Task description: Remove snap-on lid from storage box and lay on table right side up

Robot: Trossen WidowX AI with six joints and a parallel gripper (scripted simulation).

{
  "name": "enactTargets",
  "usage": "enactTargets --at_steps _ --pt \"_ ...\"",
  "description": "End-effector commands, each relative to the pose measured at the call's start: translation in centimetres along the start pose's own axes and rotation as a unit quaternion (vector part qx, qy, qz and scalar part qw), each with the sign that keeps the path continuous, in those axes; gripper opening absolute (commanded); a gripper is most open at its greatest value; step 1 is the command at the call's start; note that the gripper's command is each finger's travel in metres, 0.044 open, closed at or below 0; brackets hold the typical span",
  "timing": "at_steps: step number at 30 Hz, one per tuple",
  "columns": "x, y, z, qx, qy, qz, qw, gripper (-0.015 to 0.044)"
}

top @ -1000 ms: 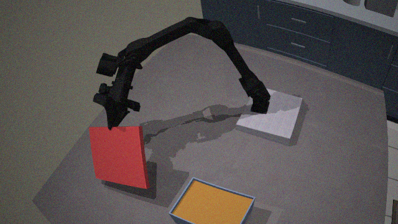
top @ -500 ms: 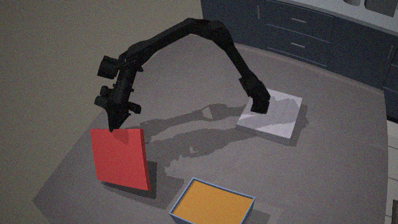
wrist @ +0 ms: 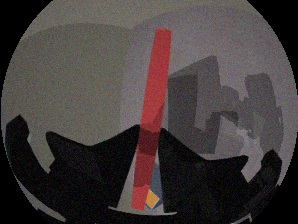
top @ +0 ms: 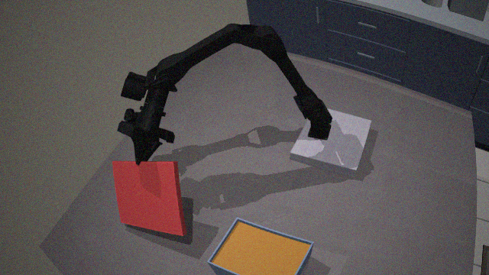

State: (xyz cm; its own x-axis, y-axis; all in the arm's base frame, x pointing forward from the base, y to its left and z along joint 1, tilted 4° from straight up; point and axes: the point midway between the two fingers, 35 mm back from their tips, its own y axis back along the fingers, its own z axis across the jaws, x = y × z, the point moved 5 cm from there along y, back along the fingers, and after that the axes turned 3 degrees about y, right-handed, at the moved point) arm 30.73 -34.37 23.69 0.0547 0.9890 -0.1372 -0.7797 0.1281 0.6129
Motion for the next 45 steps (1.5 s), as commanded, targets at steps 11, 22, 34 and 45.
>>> enactTargets --at_steps 11,22,34,45 --pt "0.0 -0.7 -0.7 -0.005 0.003 0.002 1.0 0.0" --pt "0.1 -1.3 -1.4 -0.005 0.003 0.002 1.0 0.0" --pt "0.1 -1.9 -2.1 -0.005 0.003 0.002 1.0 0.0" --pt "0.2 -2.5 -2.8 -0.005 0.003 0.002 1.0 0.0"
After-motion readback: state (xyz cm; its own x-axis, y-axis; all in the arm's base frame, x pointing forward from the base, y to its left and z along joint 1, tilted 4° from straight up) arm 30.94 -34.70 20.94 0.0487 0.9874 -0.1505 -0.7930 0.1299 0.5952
